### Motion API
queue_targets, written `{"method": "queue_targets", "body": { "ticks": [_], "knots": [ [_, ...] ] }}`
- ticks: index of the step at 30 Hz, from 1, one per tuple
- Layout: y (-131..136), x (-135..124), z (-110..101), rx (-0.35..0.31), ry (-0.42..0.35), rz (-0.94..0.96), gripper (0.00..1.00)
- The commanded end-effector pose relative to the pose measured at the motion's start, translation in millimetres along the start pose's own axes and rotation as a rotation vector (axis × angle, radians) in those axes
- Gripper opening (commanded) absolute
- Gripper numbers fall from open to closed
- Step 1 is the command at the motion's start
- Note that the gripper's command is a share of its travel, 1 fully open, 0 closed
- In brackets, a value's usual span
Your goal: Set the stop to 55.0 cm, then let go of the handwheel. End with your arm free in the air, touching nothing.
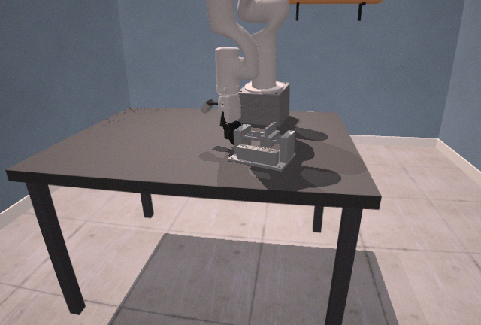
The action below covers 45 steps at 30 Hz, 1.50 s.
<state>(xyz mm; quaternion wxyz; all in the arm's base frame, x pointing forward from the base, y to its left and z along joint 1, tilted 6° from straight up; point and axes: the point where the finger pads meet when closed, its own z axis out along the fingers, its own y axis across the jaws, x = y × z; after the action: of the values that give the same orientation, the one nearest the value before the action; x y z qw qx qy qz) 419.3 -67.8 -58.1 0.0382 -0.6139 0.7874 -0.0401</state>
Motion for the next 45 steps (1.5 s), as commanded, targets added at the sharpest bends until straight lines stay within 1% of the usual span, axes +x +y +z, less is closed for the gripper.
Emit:
{"method": "queue_targets", "body": {
  "ticks": [1, 13, 28, 45],
  "knots": [
    [2.4, -0.1, -5.6, 0.000, 0.000, 0.000, 0.06],
    [4.3, -0.1, -18.3, 0.000, 0.000, 0.000, 0.06],
    [1.6, -0.1, -29.4, 0.000, 0.000, 0.000, 0.06],
    [-3.8, -0.1, -37.5, 0.000, 0.000, 0.000, 0.06]
  ]
}}
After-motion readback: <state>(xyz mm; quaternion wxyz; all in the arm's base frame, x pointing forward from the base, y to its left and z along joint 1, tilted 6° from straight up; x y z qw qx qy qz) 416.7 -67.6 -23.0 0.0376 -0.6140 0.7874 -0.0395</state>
